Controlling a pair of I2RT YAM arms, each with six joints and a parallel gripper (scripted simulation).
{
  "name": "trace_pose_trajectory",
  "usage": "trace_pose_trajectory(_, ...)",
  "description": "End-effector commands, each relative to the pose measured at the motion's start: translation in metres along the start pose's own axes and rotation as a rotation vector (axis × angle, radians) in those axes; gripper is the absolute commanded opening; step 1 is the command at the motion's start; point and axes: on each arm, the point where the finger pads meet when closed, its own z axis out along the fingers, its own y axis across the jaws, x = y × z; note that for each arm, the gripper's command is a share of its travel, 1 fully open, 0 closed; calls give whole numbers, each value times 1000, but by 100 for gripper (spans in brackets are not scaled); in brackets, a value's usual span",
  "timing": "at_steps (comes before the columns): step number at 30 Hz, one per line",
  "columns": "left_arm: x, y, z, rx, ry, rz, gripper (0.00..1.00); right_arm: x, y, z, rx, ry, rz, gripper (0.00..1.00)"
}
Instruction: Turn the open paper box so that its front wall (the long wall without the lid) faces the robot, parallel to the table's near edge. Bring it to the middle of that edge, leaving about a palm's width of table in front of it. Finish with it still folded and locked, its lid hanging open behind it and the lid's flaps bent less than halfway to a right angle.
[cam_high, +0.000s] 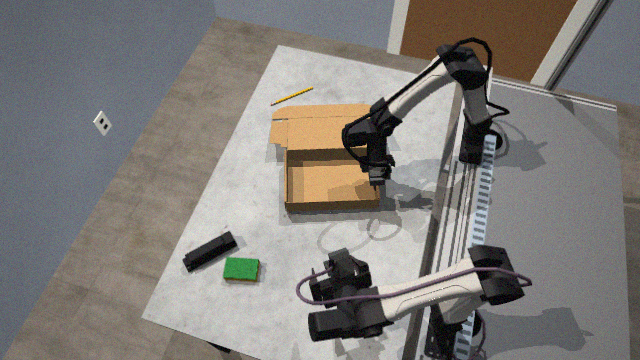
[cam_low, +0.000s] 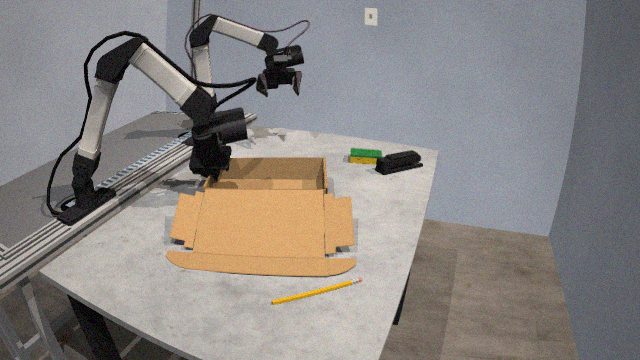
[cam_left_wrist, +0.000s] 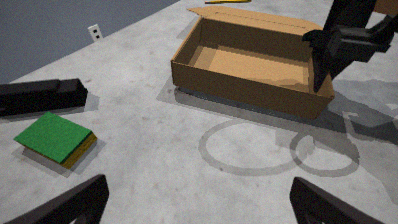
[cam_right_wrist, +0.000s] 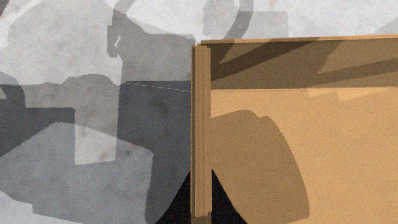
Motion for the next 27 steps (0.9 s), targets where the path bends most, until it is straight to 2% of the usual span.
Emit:
trace_pose_trajectory(1,-10,6,-5,-10,-17,28,100,3,4,-8,-17,-3,-62,0)
trace_pose_trajectory(7,-10,6,-5,-10,-17,28,100,12,8,-9,-51,0,-96,0)
trace_pose_trajectory(16,-10,6,-5,-10,-17,28,100,9,4,-11,-33,1,-112,0)
trace_pose_trajectory(18,-10,6,-5,-10,-17,28,100,9,4,-11,-33,1,-112,23)
trace_pose_trajectory(22,-10,6,-5,-10,-17,28,100,-2,5,-41,6,-16,-133,68)
trace_pose_trajectory(24,-10,6,-5,-10,-17,28,100,-3,3,-46,7,-18,-133,91)
trace_pose_trajectory(26,-10,6,-5,-10,-17,28,100,-3,3,-46,7,-18,-133,91)
trace_pose_trajectory(27,-10,6,-5,-10,-17,28,100,-1,1,-46,2,-14,-129,100)
